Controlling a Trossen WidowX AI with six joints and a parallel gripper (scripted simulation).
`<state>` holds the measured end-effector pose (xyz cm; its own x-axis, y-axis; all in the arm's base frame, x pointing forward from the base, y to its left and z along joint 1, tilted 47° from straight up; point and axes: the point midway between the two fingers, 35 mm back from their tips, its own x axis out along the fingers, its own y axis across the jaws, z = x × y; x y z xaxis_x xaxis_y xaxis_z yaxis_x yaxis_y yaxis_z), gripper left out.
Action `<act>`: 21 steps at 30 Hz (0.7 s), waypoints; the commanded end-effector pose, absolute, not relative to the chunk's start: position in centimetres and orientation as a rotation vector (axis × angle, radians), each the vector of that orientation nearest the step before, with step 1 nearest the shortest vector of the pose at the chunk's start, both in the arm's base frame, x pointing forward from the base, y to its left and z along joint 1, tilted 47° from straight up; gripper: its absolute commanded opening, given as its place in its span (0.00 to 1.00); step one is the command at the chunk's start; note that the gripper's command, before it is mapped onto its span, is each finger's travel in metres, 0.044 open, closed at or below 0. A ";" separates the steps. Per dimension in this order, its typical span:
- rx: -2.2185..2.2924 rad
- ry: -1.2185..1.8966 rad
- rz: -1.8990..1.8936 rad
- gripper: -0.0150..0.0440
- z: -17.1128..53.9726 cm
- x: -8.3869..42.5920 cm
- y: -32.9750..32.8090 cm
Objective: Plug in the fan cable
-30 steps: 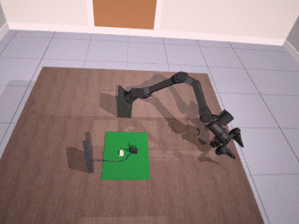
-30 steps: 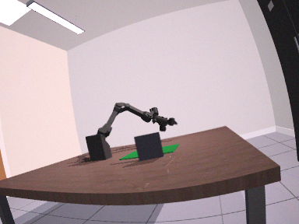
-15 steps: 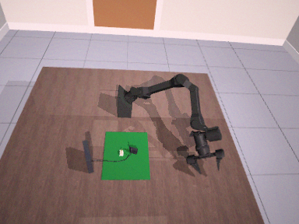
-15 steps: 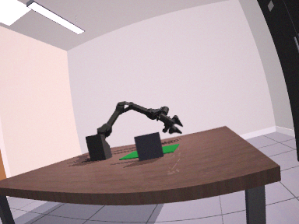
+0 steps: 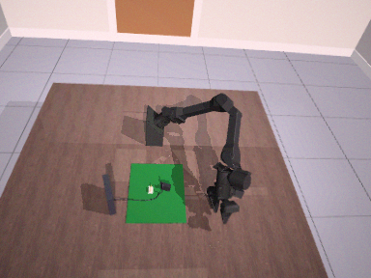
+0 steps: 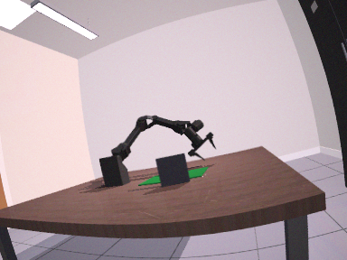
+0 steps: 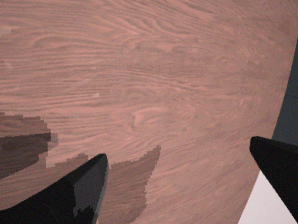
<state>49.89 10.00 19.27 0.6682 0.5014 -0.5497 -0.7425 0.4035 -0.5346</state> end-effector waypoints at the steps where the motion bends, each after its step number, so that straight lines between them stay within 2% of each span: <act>1: -0.336 0.681 0.736 1.00 13.9 47.7 5.4; 11: 0.444 1.118 0.457 1.00 8.9 42.9 -0.4; 21: 1.308 1.453 -0.013 1.00 6.3 37.1 -4.6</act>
